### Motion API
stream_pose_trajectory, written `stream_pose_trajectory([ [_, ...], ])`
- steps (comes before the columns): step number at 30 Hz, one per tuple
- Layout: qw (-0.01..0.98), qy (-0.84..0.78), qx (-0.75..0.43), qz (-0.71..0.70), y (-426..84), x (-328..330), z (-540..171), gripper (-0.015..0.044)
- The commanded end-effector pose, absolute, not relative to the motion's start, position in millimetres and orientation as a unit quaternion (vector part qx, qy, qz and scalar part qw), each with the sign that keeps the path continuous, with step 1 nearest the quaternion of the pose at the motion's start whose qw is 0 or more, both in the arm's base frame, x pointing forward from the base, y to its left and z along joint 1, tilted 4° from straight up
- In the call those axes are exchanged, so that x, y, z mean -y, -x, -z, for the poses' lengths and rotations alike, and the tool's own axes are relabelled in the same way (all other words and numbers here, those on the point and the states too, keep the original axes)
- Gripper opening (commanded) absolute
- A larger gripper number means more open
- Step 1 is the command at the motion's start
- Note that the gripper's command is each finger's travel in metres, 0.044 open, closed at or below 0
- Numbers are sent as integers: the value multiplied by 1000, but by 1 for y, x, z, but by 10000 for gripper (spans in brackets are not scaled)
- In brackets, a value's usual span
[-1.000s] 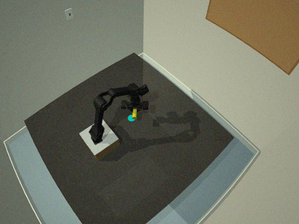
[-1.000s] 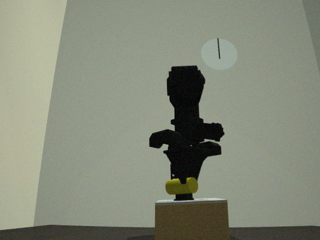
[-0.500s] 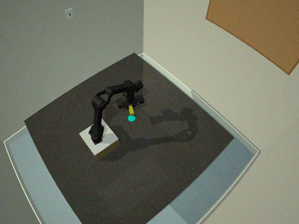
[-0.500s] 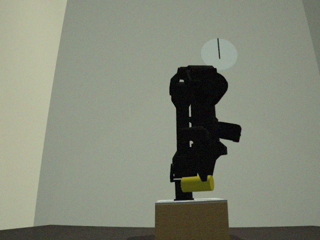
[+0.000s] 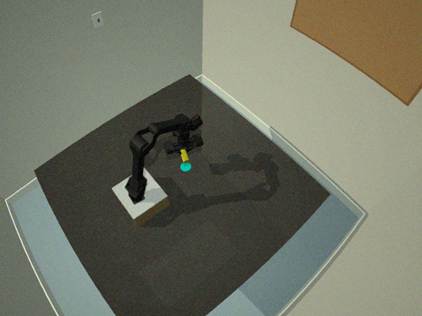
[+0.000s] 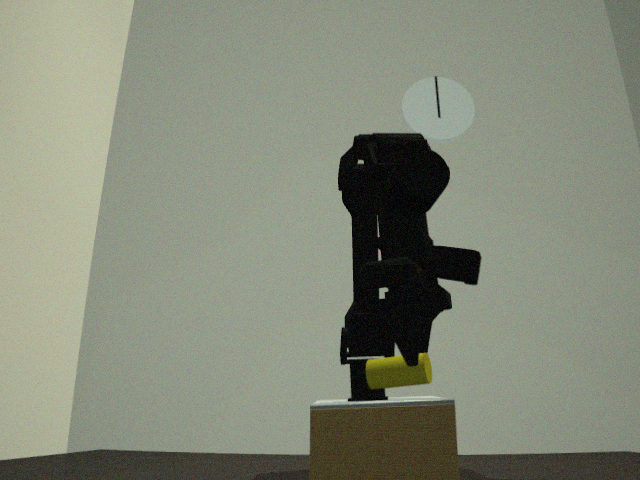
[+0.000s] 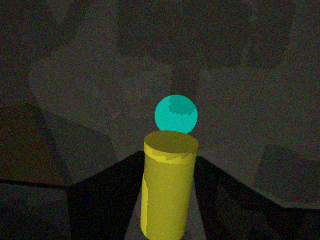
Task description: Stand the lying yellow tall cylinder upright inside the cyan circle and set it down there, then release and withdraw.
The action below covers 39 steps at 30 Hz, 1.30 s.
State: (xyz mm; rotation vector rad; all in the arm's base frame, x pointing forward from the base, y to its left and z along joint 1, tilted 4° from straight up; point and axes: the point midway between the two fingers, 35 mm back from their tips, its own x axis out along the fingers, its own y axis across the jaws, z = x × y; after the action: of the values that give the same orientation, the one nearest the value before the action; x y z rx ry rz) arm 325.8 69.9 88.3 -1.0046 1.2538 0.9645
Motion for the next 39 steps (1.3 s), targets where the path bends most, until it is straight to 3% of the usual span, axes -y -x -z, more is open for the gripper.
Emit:
stream_pose_trajectory([
  [1, 592, 423, -535, -430, -325, -70, -84, 105],
  [39, 607, 348, -485, -525, -316, -71, -65, 105],
])
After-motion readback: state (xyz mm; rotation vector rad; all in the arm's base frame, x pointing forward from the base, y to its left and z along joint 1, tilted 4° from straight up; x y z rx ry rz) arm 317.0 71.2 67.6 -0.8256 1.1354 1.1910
